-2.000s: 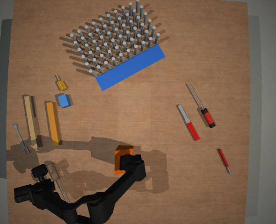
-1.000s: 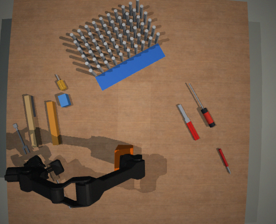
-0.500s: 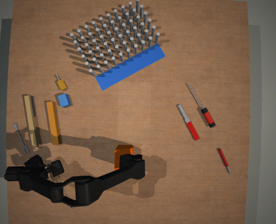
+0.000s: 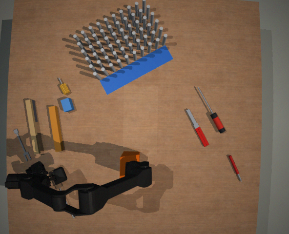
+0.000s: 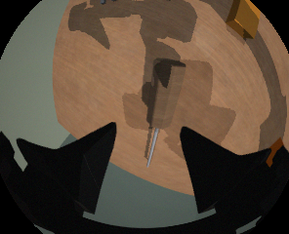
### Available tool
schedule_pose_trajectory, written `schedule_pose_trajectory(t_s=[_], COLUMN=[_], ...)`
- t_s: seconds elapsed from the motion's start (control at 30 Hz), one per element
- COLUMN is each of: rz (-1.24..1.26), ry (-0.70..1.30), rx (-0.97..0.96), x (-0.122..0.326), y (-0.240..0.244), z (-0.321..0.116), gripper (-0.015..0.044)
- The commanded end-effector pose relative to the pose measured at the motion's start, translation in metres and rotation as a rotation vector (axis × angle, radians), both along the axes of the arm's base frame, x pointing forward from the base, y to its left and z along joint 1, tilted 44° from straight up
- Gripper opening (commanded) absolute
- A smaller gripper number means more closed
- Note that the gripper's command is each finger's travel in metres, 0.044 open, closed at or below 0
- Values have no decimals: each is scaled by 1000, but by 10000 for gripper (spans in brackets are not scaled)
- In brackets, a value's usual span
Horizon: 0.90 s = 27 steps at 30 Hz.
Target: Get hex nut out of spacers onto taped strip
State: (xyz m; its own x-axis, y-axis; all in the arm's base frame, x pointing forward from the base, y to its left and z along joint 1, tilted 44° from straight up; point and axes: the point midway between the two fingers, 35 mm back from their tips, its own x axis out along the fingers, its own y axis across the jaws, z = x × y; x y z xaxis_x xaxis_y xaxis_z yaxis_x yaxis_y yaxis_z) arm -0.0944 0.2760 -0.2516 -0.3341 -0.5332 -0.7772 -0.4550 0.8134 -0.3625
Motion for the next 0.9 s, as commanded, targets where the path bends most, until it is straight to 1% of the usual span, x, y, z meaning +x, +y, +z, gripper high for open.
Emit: schedule_pose_trajectory(t_s=[0.0, 0.87], rz=[-6, -6], ry=[-1, -1], rx=[-9, -9], x=[0, 2], y=[-7, -33], z=[-7, -38], gripper=[280, 280])
